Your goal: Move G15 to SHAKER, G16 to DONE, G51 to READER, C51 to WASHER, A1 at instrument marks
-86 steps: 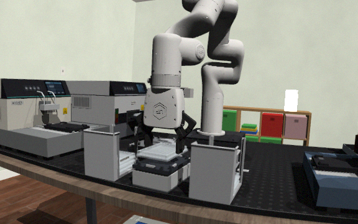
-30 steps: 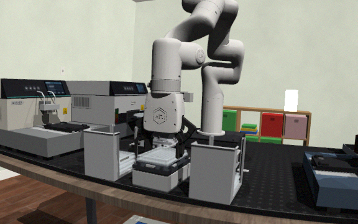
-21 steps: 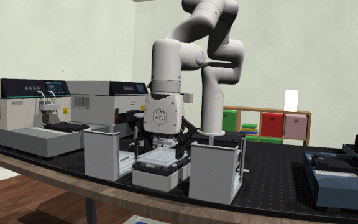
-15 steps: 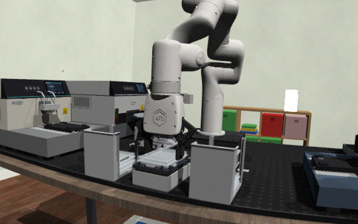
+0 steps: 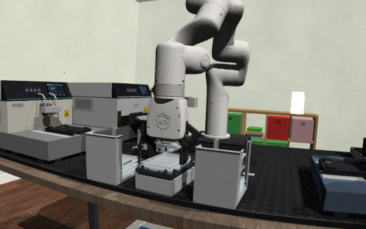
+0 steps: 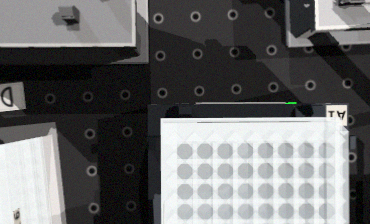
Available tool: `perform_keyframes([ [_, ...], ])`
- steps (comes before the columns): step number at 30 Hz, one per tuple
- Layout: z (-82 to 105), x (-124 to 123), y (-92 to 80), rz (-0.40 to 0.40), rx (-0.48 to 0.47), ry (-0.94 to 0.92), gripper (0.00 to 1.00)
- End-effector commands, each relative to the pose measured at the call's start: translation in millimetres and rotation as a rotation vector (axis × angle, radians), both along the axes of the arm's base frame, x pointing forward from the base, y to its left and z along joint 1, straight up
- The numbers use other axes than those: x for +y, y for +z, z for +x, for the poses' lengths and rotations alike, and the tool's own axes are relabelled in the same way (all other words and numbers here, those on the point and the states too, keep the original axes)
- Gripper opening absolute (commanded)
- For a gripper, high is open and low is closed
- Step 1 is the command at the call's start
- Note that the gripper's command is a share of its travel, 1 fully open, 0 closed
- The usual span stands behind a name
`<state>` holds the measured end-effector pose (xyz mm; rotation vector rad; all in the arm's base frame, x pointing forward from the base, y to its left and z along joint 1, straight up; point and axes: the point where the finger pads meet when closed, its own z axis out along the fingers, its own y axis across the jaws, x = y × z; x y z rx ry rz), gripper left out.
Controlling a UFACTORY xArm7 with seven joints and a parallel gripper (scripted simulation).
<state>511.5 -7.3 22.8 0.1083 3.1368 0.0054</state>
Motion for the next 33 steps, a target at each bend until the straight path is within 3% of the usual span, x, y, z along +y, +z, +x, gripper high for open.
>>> perform_keyframes([
  [1,1.9,-0.1,1.9,0.000,-0.005,0.000,0.00],
  [3,1.9,-0.1,1.9,0.000,-0.005,0.000,0.00],
  [4,1.9,-0.1,1.9,0.000,-0.005,0.000,1.00],
  [21,1.9,-0.1,2.0,0.000,-0.005,0.000,1.00],
  [33,1.8,-0.2,15.2,0.000,-0.005,0.000,1.00],
])
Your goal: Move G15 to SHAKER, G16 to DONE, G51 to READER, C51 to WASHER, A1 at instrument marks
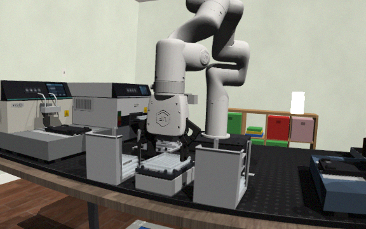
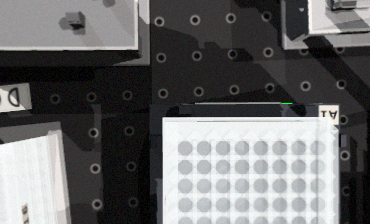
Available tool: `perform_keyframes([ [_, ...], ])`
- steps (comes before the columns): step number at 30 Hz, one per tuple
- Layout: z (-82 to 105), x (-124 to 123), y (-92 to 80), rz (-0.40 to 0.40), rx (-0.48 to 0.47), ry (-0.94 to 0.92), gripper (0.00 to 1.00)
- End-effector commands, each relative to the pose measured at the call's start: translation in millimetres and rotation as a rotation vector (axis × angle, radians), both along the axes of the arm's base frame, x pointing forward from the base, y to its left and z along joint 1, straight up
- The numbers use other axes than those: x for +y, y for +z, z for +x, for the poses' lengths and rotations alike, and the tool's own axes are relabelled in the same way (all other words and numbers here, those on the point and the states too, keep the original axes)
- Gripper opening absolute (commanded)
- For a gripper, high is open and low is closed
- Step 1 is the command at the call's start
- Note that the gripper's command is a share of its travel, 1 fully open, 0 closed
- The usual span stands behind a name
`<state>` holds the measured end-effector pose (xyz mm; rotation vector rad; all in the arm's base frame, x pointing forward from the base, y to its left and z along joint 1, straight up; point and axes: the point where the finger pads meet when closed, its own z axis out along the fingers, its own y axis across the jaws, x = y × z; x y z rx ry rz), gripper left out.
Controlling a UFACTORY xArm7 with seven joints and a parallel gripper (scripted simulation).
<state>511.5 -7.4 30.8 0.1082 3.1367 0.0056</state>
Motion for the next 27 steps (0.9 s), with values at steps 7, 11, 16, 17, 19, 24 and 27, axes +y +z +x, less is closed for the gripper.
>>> perform_keyframes([
  [7,1.7,-0.2,16.6,0.000,-0.005,0.000,1.00],
  [11,1.7,-0.2,19.2,0.000,-0.005,0.000,1.00],
  [16,1.7,-0.2,25.9,0.000,-0.005,0.000,1.00],
  [17,1.7,-0.2,27.3,0.000,-0.005,0.000,1.00],
  [19,1.7,-0.2,29.9,0.000,-0.005,0.000,1.00],
  [24,1.6,-0.2,36.6,0.000,-0.005,0.000,1.00],
  [27,1.6,-0.2,37.9,0.000,-0.005,0.000,1.00],
])
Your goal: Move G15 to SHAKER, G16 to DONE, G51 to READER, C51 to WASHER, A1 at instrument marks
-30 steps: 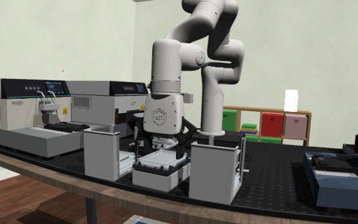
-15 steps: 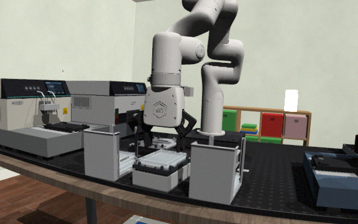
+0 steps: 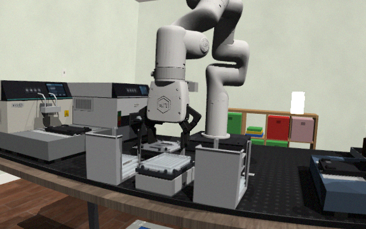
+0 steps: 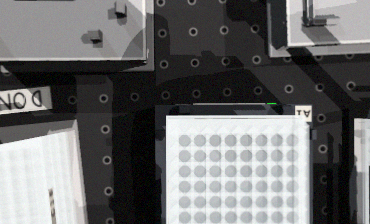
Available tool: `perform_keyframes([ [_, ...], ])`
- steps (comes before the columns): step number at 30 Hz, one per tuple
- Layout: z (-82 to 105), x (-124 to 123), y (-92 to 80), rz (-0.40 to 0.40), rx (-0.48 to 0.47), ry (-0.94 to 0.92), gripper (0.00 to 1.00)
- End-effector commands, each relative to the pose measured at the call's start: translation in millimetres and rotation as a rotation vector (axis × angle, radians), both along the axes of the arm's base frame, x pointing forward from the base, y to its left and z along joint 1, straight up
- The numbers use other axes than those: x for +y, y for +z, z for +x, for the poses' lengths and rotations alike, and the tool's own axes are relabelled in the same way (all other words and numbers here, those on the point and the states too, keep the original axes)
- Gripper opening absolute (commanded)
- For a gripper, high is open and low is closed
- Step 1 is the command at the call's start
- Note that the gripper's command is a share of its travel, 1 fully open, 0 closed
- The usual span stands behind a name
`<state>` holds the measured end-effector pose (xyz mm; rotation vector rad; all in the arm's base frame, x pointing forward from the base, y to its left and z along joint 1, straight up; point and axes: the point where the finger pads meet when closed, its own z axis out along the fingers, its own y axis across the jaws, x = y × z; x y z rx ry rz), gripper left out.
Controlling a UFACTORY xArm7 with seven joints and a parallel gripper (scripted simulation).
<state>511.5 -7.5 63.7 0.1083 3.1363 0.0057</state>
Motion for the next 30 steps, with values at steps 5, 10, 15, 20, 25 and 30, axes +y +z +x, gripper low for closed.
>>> perform_keyframes([
  [5,1.5,-0.1,11.7,0.000,-0.005,0.000,1.00],
  [10,1.5,-0.1,18.4,0.000,-0.005,0.000,1.00],
  [15,1.5,-0.1,25.0,0.000,-0.005,0.000,1.00],
  [20,1.4,-0.1,29.0,0.000,-0.005,0.000,1.00],
  [25,1.4,-0.2,35.7,0.000,-0.005,0.000,1.00],
  [30,1.4,-0.2,42.4,0.000,-0.005,0.000,1.00],
])
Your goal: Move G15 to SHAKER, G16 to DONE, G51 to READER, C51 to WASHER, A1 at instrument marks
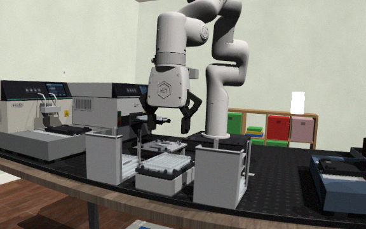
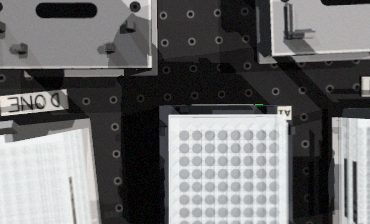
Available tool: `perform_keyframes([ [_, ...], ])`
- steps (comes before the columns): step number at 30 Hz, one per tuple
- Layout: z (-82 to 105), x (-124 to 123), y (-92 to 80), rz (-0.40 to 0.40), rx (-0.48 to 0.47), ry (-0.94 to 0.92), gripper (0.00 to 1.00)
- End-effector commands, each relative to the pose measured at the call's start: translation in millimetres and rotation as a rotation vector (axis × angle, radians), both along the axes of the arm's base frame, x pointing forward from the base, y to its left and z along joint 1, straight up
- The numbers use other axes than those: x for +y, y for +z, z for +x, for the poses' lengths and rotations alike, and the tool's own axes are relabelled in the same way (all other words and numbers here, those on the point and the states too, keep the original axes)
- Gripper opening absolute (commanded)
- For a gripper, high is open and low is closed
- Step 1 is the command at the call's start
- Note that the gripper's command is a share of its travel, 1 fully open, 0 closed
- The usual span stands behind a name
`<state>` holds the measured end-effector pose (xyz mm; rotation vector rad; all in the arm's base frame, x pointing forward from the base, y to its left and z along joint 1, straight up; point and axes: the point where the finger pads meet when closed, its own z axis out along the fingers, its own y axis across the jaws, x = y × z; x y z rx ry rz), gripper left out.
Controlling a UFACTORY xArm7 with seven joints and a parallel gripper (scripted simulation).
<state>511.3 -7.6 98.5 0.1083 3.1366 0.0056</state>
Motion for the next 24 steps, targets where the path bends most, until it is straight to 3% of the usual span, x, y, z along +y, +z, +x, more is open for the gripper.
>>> perform_keyframes([
  [1,1.6,-0.1,8.9,0.000,-0.005,0.000,1.00],
  [24,1.4,-0.2,34.3,0.000,-0.005,0.000,1.00],
])
